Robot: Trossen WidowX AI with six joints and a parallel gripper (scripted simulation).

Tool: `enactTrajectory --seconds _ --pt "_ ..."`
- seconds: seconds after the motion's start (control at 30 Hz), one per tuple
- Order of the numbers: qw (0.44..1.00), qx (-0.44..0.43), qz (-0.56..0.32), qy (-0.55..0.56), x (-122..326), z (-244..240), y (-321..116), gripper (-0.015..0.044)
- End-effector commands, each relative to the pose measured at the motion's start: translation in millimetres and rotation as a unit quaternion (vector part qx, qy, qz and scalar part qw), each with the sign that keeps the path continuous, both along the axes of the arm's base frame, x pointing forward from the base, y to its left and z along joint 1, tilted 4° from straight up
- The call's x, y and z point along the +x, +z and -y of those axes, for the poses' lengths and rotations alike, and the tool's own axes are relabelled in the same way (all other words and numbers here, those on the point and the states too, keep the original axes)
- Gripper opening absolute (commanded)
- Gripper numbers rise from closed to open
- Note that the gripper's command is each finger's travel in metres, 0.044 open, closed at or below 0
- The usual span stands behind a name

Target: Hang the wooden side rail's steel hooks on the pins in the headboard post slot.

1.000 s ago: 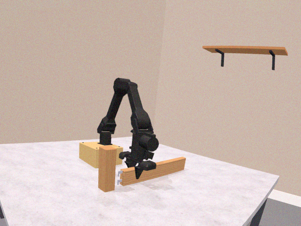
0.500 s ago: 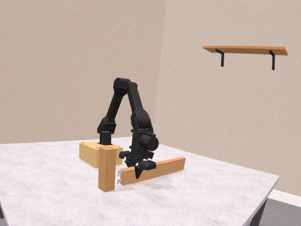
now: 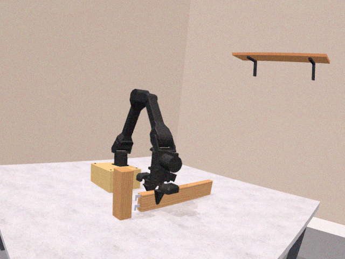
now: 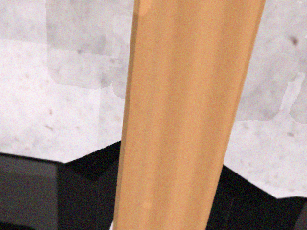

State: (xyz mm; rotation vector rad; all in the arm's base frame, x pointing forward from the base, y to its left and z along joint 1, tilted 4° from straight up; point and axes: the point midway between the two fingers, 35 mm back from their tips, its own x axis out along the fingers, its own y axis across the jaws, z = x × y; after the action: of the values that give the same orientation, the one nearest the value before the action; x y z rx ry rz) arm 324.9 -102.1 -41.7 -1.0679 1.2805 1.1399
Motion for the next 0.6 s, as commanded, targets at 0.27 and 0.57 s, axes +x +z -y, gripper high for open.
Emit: enactTrajectory --seconds 0.27,0.57 --pt "1.0 -0.001 0.007 0.005 2.5 0.6 7.5 0.0" --pt "1.0 -0.001 0.007 0.005 2.6 0.7 9.0 0.0"
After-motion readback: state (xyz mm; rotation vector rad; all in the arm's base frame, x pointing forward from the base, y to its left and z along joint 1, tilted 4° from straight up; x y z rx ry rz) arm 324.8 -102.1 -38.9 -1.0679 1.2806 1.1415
